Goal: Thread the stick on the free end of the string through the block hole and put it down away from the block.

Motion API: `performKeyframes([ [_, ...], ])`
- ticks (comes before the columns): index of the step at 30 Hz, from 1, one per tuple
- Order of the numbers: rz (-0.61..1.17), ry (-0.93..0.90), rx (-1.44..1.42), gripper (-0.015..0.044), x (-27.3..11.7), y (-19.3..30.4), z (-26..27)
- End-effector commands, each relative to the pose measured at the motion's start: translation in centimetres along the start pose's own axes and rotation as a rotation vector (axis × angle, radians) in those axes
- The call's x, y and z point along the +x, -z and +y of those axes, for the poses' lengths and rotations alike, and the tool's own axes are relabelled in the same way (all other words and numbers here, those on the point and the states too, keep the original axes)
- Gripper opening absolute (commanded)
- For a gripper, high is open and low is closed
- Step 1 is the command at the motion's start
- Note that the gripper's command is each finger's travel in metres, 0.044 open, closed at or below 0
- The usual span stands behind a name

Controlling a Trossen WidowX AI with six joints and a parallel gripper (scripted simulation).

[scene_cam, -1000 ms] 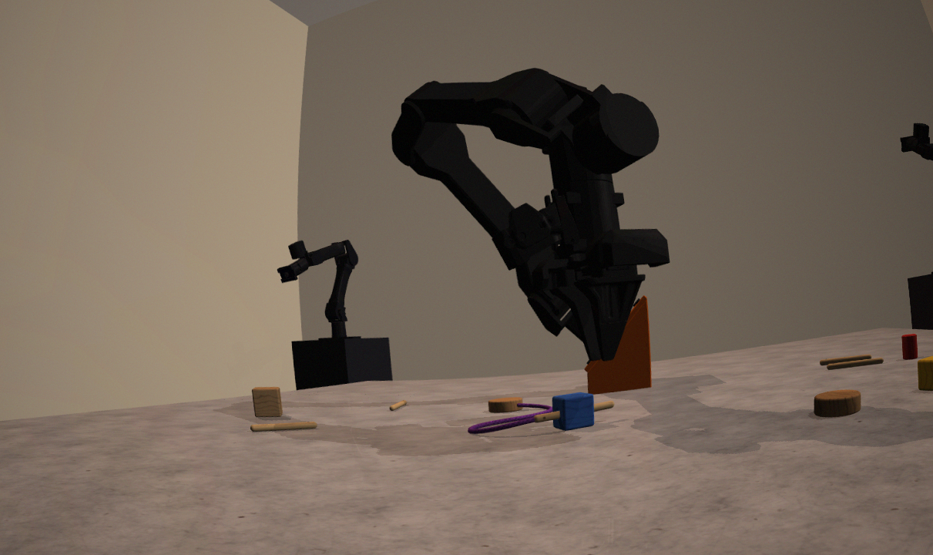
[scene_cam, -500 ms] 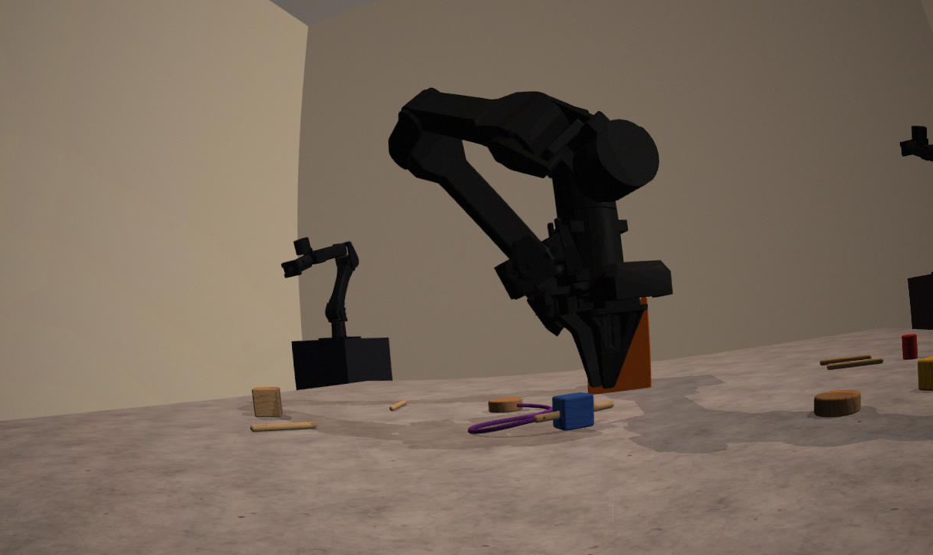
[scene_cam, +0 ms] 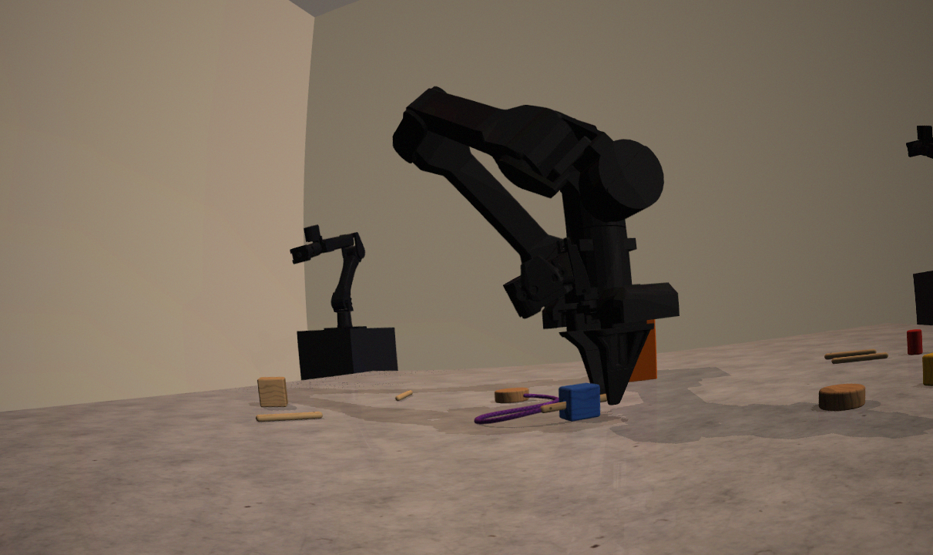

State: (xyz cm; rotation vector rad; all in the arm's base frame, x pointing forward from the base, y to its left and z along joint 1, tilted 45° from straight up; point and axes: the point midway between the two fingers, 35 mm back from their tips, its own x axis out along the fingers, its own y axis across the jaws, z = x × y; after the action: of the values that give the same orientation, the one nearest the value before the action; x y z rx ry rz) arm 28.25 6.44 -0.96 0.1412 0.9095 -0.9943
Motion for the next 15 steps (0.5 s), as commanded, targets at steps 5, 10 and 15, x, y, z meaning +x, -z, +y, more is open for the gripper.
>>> performKeyframes([
  [5, 0.000, 0.001, 0.000, 0.0016, 0.10, 0.00, -0.03],
  [10, 0.000, 0.001, 0.000, 0.0000, 0.10, 0.00, -0.03],
  [15, -0.012, 0.001, -0.004, 0.0000, 0.11, 0.04, -0.06],
])
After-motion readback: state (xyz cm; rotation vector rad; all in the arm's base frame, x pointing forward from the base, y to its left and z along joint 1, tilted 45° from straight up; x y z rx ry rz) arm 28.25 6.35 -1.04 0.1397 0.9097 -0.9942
